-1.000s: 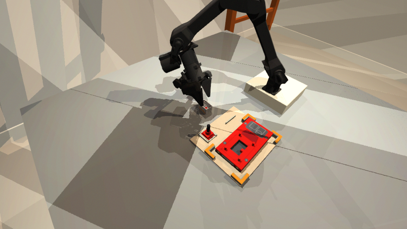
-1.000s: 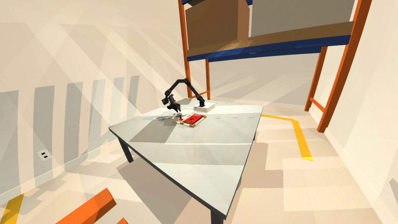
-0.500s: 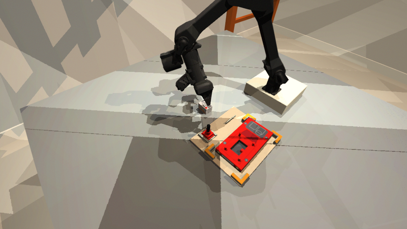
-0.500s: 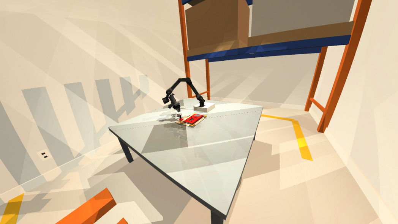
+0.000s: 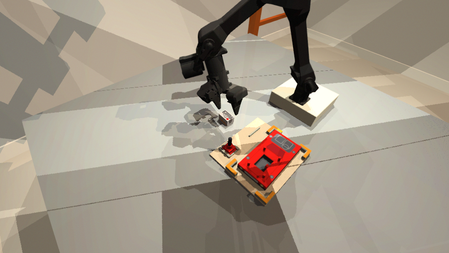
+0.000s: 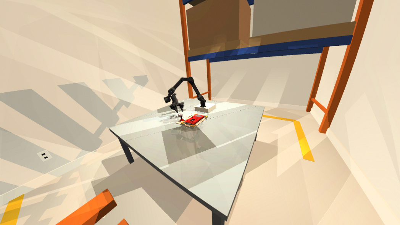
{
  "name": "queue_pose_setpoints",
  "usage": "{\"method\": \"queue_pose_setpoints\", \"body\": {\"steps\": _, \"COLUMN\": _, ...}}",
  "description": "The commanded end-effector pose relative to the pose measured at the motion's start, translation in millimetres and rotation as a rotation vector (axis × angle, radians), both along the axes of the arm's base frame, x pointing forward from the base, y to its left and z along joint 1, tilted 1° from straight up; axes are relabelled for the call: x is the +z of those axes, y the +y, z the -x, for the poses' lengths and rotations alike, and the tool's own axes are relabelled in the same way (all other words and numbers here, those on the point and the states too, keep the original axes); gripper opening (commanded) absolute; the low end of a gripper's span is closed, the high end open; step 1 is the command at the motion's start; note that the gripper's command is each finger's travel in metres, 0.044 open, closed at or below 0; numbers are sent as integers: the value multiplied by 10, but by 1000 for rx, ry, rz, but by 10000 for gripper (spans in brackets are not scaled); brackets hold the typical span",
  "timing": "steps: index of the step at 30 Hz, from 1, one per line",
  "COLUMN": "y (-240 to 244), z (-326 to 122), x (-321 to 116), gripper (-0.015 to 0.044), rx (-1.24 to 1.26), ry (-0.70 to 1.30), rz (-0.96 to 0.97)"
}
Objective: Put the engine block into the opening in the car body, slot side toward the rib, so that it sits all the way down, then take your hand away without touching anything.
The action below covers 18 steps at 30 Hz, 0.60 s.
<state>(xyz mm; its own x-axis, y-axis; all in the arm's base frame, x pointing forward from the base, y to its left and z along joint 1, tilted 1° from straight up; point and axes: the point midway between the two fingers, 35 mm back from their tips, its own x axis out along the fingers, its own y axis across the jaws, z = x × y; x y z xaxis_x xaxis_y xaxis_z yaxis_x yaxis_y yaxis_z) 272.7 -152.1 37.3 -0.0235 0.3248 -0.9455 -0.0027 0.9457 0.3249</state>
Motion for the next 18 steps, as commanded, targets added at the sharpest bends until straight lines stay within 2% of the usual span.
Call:
{"method": "queue_pose_setpoints", "body": {"steps": 1, "y": 11, "z": 12, "x": 2, "gripper": 440, "rx": 129, "ry": -37, "rz": 31}}
{"method": "queue_pose_setpoints", "body": {"steps": 18, "y": 43, "z": 2, "x": 47, "gripper": 440, "rx": 682, "ry": -176, "rz": 147}}
